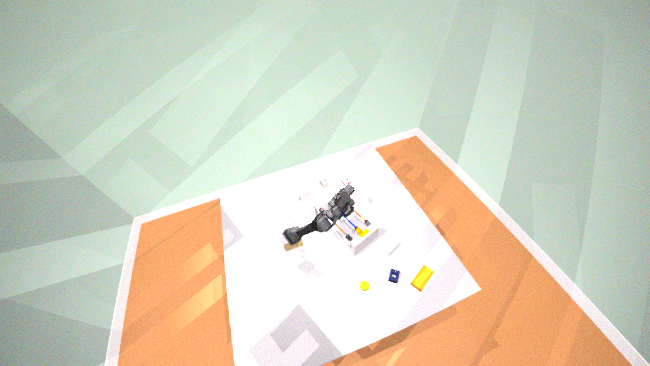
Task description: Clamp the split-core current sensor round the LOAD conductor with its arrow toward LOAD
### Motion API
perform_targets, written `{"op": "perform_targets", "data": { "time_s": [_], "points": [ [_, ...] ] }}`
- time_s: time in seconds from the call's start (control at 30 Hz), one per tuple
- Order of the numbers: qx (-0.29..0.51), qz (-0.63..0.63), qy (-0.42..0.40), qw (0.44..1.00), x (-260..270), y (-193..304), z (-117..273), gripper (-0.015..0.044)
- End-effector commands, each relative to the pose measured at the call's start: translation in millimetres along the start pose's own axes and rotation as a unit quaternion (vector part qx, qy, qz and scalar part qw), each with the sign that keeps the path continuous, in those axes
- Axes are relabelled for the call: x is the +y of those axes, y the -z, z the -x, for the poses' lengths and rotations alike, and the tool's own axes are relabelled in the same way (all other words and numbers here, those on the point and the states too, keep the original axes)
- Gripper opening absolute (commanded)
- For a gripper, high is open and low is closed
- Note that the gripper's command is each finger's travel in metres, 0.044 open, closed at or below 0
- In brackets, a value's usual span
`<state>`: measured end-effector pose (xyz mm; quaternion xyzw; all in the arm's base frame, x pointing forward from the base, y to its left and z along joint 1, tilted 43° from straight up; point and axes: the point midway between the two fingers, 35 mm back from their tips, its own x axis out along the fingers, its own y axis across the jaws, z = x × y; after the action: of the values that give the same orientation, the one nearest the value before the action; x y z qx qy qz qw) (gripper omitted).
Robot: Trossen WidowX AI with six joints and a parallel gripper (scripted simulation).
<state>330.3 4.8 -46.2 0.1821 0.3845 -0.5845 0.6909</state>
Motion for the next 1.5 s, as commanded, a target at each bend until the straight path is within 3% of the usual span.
{"op": "perform_targets", "data": {
  "time_s": [0.0,0.1,1.17,1.37,1.47],
  "points": [
    [0.0,0.0,0.0,1.0,0.0,-0.1,0.2,0.021],
    [0.0,0.0,0.0,1.0,0.0,-0.1,0.2,0.0272],
    [0.0,0.0,0.0,1.0,0.0,-0.1,0.2,0.0272],
    [0.0,0.0,0.0,1.0,0.0,-0.1,0.2,0.0429],
    [0.0,0.0,0.0,1.0,0.0,-0.1,0.2,0.044]
  ]
}}
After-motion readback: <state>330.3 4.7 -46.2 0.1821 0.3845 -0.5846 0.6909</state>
